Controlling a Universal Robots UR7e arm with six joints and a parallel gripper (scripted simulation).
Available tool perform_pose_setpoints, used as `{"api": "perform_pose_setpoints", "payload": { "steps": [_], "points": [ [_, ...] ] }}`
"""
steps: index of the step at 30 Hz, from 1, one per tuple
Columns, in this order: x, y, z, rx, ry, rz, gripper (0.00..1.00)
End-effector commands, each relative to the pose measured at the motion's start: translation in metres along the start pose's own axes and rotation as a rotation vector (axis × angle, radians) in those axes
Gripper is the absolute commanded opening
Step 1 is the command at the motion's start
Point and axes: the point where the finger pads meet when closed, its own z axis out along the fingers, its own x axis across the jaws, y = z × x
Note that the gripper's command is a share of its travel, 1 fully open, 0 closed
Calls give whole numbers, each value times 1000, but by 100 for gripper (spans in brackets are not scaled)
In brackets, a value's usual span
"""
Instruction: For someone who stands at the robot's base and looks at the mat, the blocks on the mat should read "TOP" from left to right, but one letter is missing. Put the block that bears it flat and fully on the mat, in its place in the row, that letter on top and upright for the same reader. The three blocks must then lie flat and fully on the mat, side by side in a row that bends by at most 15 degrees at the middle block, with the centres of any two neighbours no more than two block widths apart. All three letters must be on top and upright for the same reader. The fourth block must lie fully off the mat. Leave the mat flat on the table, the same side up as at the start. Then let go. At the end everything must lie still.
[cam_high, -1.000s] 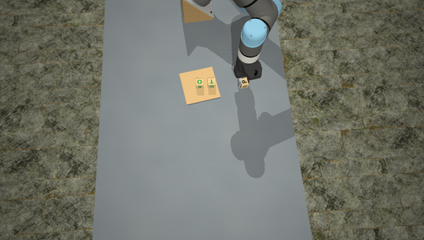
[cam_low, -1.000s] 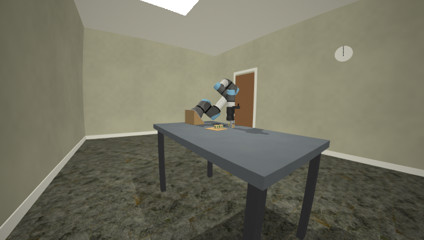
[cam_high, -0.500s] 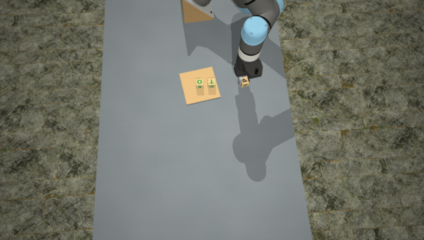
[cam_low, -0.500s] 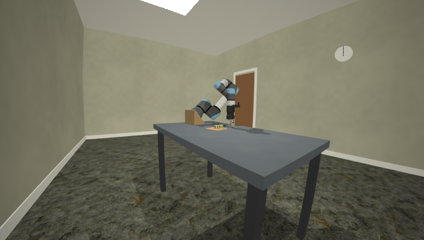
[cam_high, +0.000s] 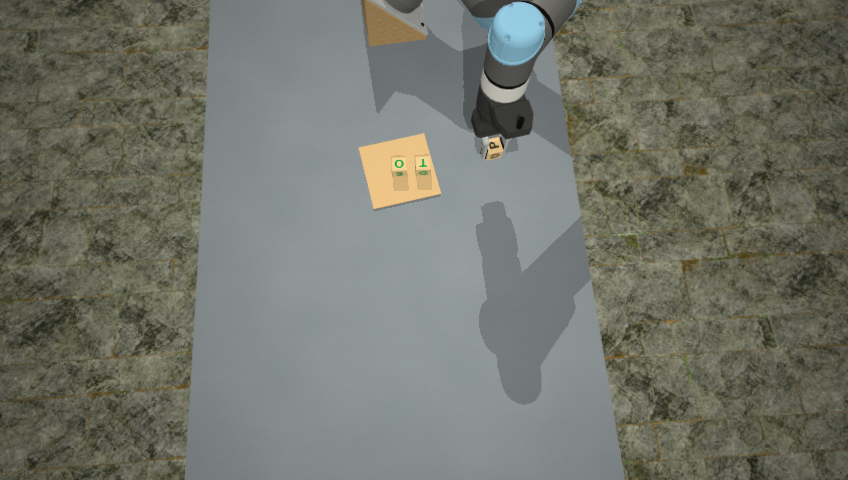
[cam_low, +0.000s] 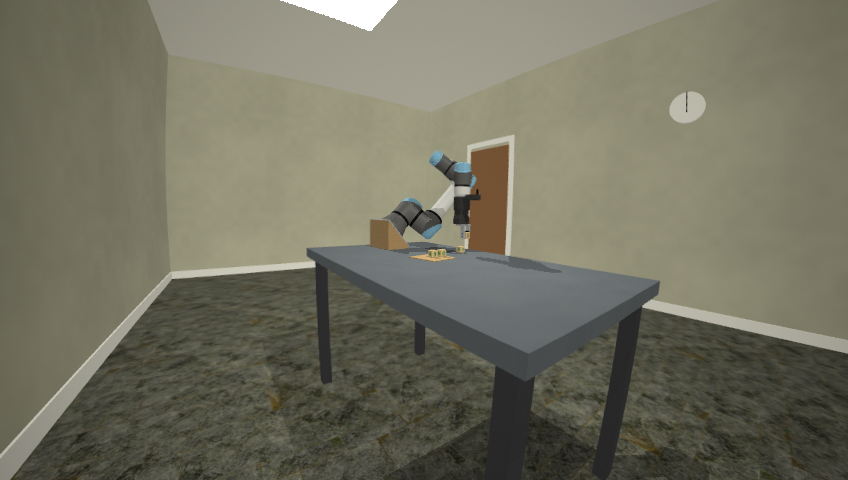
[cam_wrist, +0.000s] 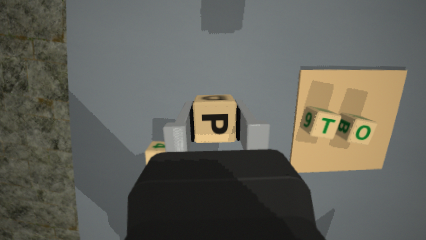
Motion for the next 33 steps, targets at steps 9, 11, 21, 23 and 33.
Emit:
{"api": "perform_pose_setpoints", "payload": {
  "steps": [9, 11, 21, 23, 33],
  "points": [
    [0, 0, -22, 0, 0, 0, 57],
    [0, 0, -22, 0, 0, 0, 57],
    [1, 0, -22, 0, 0, -5, 57],
    [2, 0, -23, 0, 0, -12, 57],
    [21, -2, -26, 0, 3, -136, 57]
  ]
}}
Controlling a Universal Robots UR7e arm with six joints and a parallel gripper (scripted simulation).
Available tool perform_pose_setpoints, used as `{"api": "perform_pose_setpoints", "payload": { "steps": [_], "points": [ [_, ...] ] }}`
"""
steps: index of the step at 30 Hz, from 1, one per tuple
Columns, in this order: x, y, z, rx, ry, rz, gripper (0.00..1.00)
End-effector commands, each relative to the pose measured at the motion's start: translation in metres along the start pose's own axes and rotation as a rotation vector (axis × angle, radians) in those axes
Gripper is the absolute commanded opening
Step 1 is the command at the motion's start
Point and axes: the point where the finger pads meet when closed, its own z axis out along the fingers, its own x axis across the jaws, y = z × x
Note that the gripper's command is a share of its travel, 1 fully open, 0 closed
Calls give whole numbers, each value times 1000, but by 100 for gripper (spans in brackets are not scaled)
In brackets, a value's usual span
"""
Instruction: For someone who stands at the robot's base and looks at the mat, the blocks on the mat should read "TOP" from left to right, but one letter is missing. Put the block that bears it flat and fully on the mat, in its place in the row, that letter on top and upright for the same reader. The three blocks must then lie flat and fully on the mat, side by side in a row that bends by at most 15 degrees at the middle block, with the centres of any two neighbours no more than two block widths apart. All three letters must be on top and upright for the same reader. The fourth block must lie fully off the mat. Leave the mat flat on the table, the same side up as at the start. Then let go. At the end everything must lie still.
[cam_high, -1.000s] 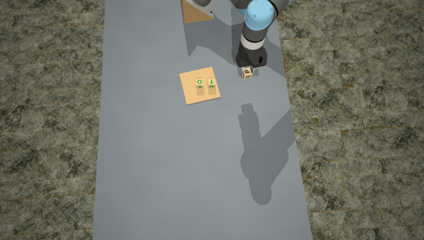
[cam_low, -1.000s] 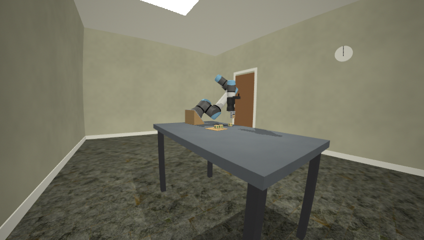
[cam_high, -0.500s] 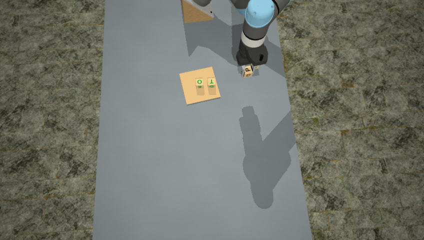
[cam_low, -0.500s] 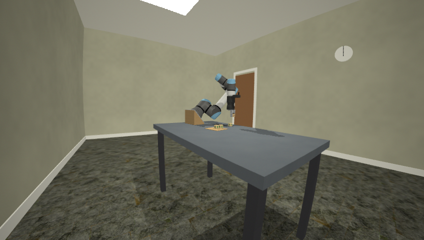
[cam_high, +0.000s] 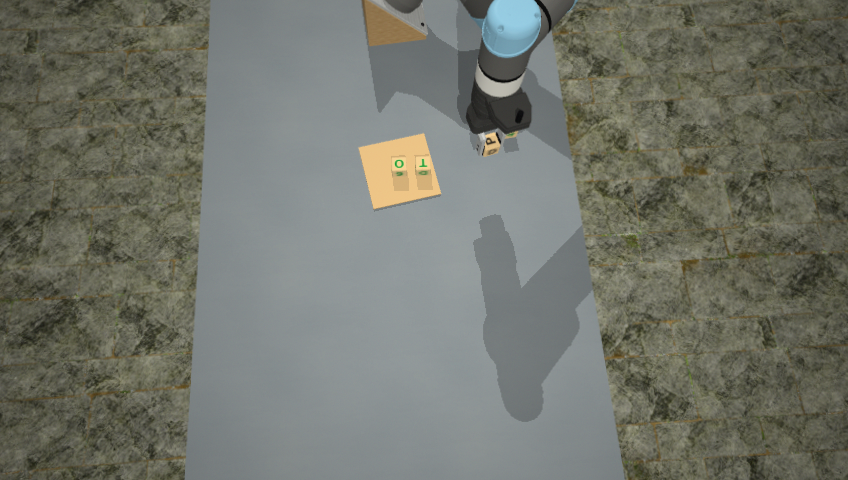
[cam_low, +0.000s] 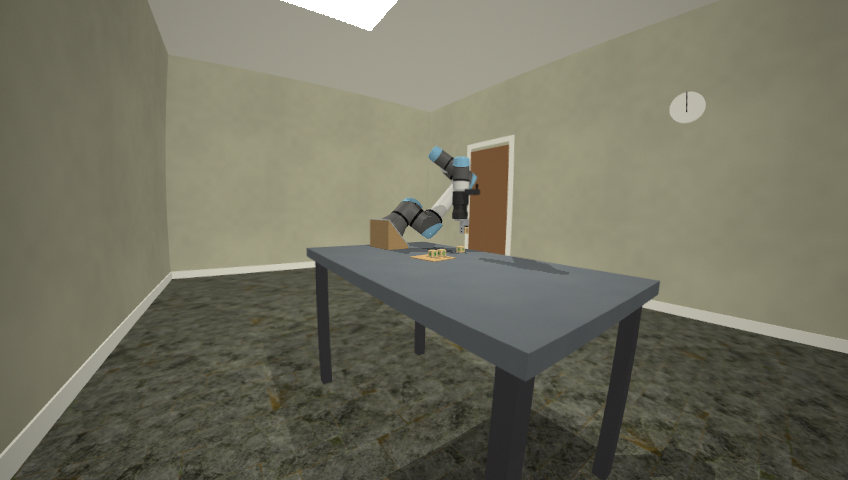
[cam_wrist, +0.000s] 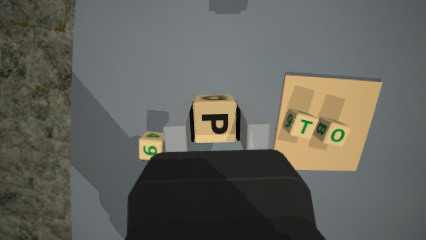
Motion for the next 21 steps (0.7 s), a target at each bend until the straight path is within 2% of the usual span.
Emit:
{"api": "perform_pose_setpoints", "payload": {
  "steps": [1, 21],
  "points": [
    [11, 0, -2, 1, 2, -65, 57],
    [86, 10, -9, -2, 7, -536, 57]
  ]
}}
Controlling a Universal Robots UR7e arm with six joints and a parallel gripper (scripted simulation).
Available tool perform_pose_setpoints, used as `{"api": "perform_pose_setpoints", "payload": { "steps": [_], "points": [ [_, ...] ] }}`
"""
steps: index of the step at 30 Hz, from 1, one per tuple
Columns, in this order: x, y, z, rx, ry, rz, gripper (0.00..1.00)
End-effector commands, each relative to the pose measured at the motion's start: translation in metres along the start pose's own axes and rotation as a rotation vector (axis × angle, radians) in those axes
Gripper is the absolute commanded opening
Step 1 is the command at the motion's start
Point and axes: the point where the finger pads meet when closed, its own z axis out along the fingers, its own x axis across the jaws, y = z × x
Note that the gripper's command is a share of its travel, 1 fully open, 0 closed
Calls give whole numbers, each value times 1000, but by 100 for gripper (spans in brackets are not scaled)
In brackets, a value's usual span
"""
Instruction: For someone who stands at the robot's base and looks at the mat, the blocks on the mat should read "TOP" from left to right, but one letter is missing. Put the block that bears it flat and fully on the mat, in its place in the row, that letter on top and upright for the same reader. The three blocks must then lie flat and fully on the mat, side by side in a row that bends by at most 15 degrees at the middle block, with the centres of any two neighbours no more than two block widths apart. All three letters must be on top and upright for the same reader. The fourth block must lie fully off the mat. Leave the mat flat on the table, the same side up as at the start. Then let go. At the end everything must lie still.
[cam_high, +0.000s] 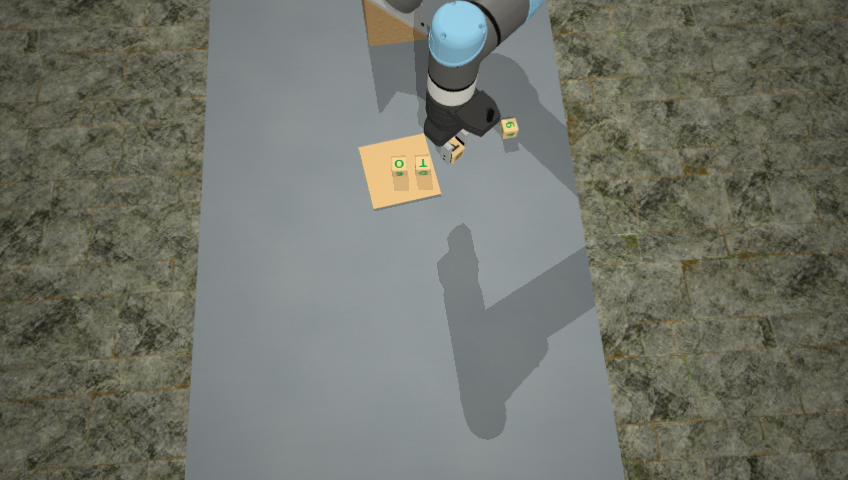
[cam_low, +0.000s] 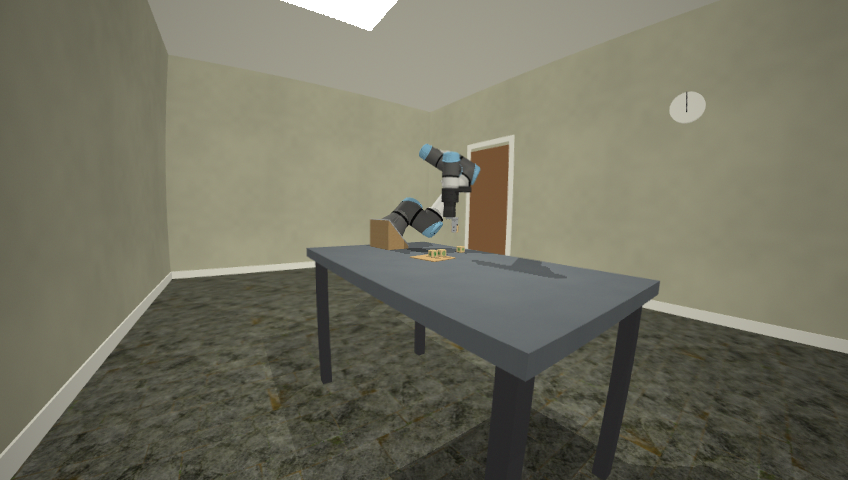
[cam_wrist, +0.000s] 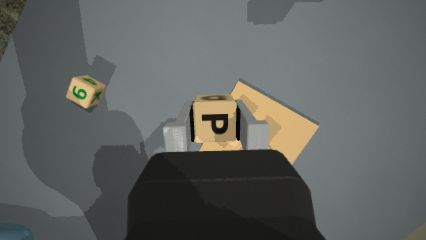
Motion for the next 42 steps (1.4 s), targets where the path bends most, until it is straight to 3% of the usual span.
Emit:
{"api": "perform_pose_setpoints", "payload": {
  "steps": [1, 28, 42],
  "points": [
    [18, 14, -1, 0, 2, -138, 57],
    [91, 99, 4, 4, -3, -781, 57],
    [99, 112, 6, 6, -4, -864, 57]
  ]
}}
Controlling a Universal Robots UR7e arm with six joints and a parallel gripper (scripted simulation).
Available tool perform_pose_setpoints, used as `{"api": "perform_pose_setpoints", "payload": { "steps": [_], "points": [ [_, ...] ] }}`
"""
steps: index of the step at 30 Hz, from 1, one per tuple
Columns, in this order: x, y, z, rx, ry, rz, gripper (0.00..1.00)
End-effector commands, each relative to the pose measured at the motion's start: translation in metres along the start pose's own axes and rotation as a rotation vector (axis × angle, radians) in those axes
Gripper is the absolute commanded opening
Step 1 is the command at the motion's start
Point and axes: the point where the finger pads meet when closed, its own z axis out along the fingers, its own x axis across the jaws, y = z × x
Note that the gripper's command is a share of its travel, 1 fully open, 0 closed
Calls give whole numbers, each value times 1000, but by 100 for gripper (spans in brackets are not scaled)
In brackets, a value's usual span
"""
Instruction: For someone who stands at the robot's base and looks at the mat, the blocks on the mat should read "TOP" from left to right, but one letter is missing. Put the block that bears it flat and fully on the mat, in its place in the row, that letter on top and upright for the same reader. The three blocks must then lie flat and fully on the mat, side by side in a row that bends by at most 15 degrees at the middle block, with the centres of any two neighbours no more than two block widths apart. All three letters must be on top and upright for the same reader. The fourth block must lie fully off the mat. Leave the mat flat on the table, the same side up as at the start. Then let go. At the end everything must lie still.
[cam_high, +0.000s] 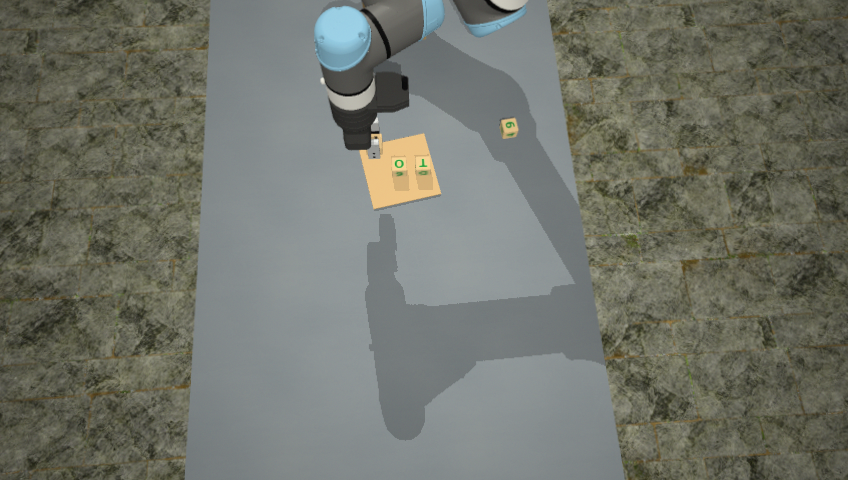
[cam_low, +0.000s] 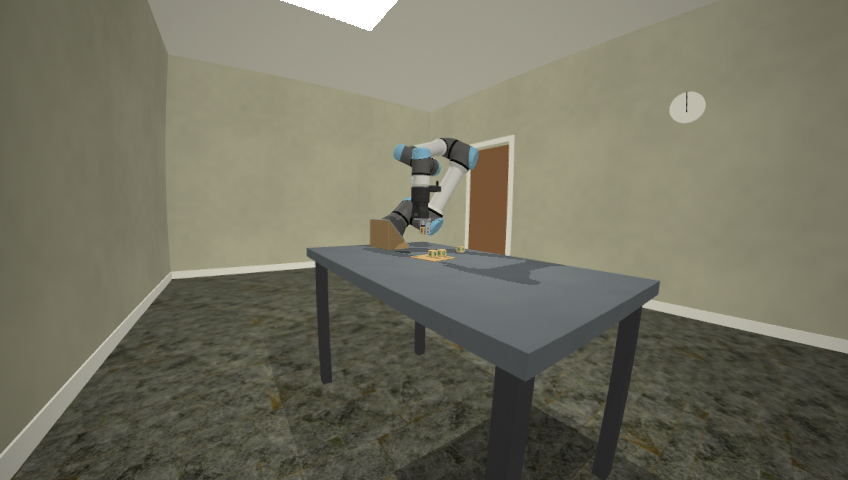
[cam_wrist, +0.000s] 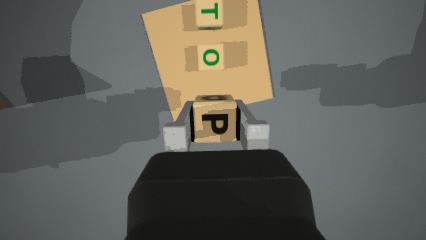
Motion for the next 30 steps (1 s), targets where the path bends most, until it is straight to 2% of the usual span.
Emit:
{"api": "perform_pose_setpoints", "payload": {
  "steps": [1, 18, 24, 30],
  "points": [
    [0, 2, 0, -1, 1, -13, 57],
    [0, 2, 2, -1, 1, -13, 57],
    [0, 2, 10, -1, 1, -13, 57],
    [0, 2, 34, -1, 1, -13, 57]
  ]
}}
